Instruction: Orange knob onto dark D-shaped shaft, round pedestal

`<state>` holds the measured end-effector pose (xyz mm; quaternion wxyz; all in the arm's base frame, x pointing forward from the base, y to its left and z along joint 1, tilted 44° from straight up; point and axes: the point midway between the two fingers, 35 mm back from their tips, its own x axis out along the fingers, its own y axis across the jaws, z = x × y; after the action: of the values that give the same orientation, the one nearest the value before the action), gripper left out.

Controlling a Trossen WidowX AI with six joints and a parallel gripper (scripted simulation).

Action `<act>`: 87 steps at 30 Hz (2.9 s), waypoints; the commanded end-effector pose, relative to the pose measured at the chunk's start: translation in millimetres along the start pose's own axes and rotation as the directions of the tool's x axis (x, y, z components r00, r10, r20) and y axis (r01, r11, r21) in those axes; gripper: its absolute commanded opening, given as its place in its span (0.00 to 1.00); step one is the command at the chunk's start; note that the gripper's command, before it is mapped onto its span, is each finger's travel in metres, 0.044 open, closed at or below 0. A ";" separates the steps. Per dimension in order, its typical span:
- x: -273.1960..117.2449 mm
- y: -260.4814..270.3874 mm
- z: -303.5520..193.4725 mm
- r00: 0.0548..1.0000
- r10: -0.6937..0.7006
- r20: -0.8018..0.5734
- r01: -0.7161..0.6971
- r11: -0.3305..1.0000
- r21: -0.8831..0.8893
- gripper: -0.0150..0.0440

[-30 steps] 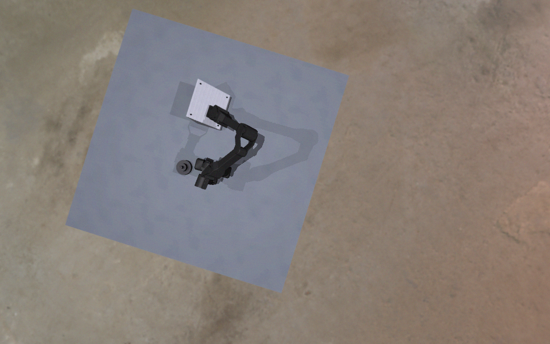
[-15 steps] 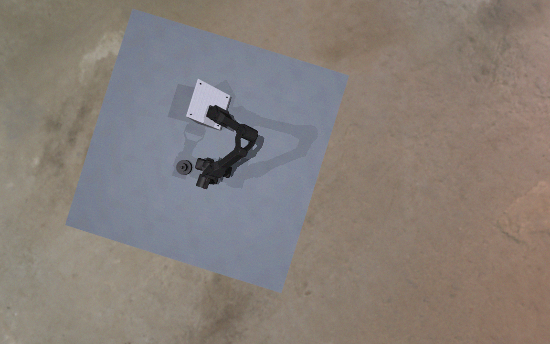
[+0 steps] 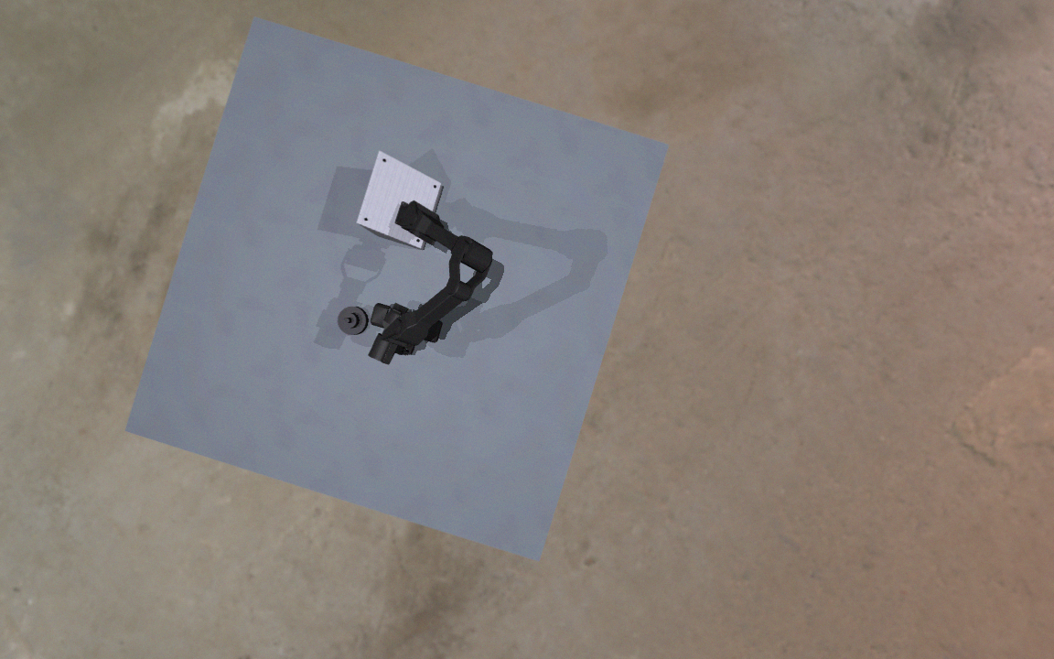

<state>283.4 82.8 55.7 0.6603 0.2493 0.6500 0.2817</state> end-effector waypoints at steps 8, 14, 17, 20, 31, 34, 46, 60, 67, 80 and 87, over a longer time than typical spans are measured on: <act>-65.2 -3.5 4.5 1.000 -0.012 0.008 0.012 1.000 -0.002 0.25; -101.4 -1.5 -0.7 1.000 -0.006 0.007 0.006 1.000 -0.002 0.25; -115.1 0.1 -3.8 1.000 -0.002 0.006 0.002 1.000 -0.002 0.25; -116.0 0.2 -4.0 1.000 -0.002 0.006 0.002 1.000 -0.002 0.25; -111.4 -24.9 9.1 1.000 -0.005 0.007 0.005 1.000 -0.002 0.25; -109.8 -33.0 12.8 1.000 -0.005 0.007 0.005 1.000 -0.002 0.25; -102.0 -67.1 25.1 1.000 -0.012 0.011 0.012 1.000 0.004 0.25; -90.8 -108.0 35.8 1.000 -0.015 0.013 0.015 1.000 0.004 0.25; -84.2 -128.9 39.5 1.000 -0.014 0.012 0.014 1.000 0.001 0.25; -70.1 -168.1 43.1 1.000 -0.011 0.011 0.011 1.000 -0.005 0.25; -64.1 -181.6 43.3 1.000 -0.010 0.011 0.010 1.000 -0.007 0.25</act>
<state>334.1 -86.2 -19.5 0.6625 0.2493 0.6487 0.2796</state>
